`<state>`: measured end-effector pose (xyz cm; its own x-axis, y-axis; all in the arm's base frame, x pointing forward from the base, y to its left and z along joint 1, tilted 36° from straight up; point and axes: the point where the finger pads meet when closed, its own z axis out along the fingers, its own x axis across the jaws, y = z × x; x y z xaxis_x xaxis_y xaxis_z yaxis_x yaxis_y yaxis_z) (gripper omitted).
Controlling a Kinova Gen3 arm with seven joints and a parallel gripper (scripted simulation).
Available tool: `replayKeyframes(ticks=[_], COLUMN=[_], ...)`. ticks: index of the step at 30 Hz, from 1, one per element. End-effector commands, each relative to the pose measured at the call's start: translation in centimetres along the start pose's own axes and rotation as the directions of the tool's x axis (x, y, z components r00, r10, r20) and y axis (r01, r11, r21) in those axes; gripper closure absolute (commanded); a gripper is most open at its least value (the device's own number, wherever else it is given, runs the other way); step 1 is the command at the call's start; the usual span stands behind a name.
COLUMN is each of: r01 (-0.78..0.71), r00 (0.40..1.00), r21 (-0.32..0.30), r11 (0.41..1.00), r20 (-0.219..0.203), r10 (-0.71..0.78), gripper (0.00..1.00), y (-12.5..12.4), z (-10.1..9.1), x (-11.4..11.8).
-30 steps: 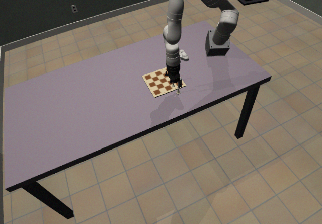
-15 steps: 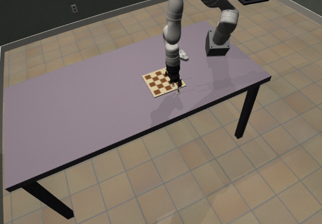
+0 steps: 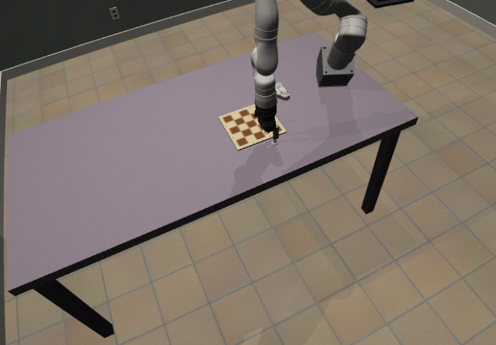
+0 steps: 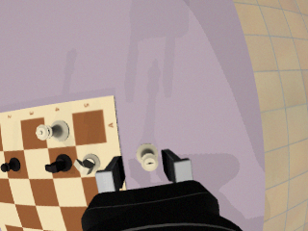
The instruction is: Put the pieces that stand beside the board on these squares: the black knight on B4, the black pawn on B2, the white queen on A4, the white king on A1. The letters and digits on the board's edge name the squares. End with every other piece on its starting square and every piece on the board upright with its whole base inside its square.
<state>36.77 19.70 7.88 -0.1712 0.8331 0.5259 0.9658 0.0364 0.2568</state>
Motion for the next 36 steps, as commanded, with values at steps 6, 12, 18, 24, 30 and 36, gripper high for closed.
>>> replayKeyframes(ticks=[6, 12, 18, 24, 30, 36], r01=[0.011, 0.011, 0.011, 0.011, 0.011, 0.011], r00=[1.0, 1.0, 1.0, 1.0, 1.0, 1.0], r21=[0.002, 0.002, 0.002, 0.002, 0.002, 0.002], r11=[1.0, 1.0, 1.0, 1.0, 1.0, 1.0], r20=[-0.002, -0.002, -0.002, -0.002, -0.002, -0.002], r10=[-0.011, -0.011, -0.011, -0.011, -0.011, -0.011], gripper=[0.21, 0.21, 0.21, 0.21, 0.21, 0.21], y=[0.0, 0.0, 0.0, 0.0, 0.0, 0.0], z=[1.35, 1.38, 1.38, 1.38, 1.38, 1.38], x=[0.17, 0.17, 0.17, 0.17, 0.17, 0.17])
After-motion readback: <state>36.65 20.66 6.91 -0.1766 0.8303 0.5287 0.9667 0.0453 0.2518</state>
